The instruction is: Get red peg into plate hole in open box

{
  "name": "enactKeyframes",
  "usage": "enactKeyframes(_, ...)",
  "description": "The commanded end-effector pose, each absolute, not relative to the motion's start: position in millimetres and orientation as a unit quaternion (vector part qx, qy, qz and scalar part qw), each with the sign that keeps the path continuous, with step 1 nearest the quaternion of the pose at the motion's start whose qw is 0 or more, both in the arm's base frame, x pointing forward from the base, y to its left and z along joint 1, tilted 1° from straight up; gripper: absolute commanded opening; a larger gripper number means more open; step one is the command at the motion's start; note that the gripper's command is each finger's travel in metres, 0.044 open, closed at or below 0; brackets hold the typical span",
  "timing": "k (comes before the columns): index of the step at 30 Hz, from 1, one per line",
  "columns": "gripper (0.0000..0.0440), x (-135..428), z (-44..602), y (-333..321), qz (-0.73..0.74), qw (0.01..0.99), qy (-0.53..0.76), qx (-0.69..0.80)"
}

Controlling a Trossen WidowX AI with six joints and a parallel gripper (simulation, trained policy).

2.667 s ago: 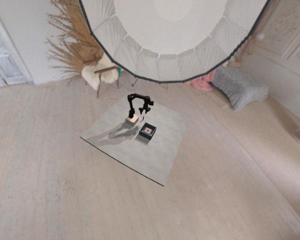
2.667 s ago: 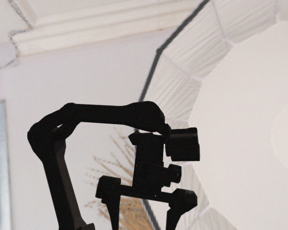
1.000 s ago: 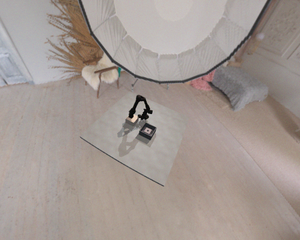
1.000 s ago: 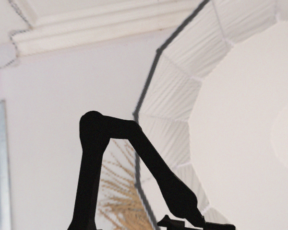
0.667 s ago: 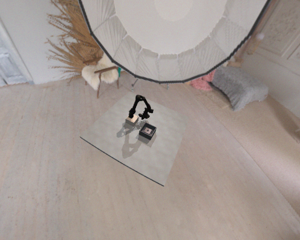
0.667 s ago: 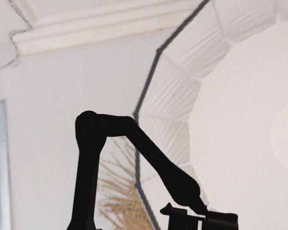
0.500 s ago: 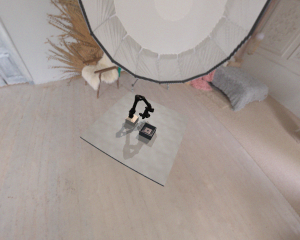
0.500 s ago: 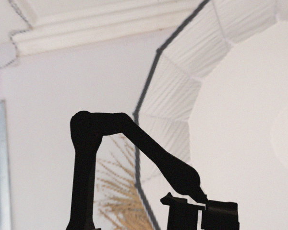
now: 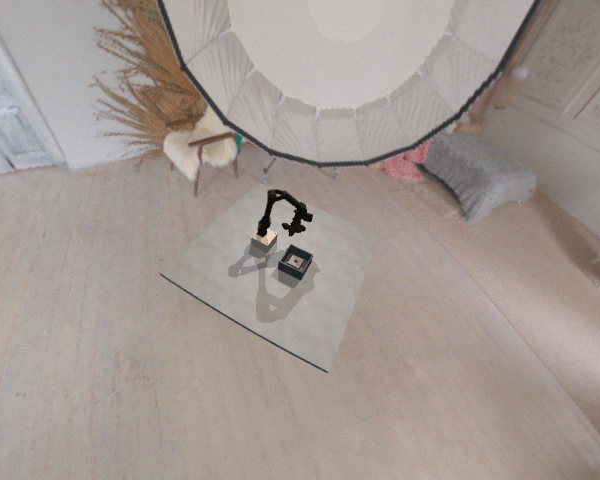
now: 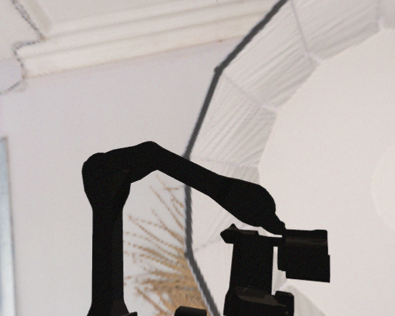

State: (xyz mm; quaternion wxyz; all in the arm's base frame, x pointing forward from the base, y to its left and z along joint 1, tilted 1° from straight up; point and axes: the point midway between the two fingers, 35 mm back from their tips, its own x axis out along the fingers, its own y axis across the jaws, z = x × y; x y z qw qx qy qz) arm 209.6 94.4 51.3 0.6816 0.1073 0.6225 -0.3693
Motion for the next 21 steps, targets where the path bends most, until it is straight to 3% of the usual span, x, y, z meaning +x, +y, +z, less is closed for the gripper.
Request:
enactKeyframes(1,0.0000,219,60,88,-0.382,0.684,0.611,0.118)
enactKeyframes(21,0.0000,286,83,24,-0.436,0.682,0.553,0.197)
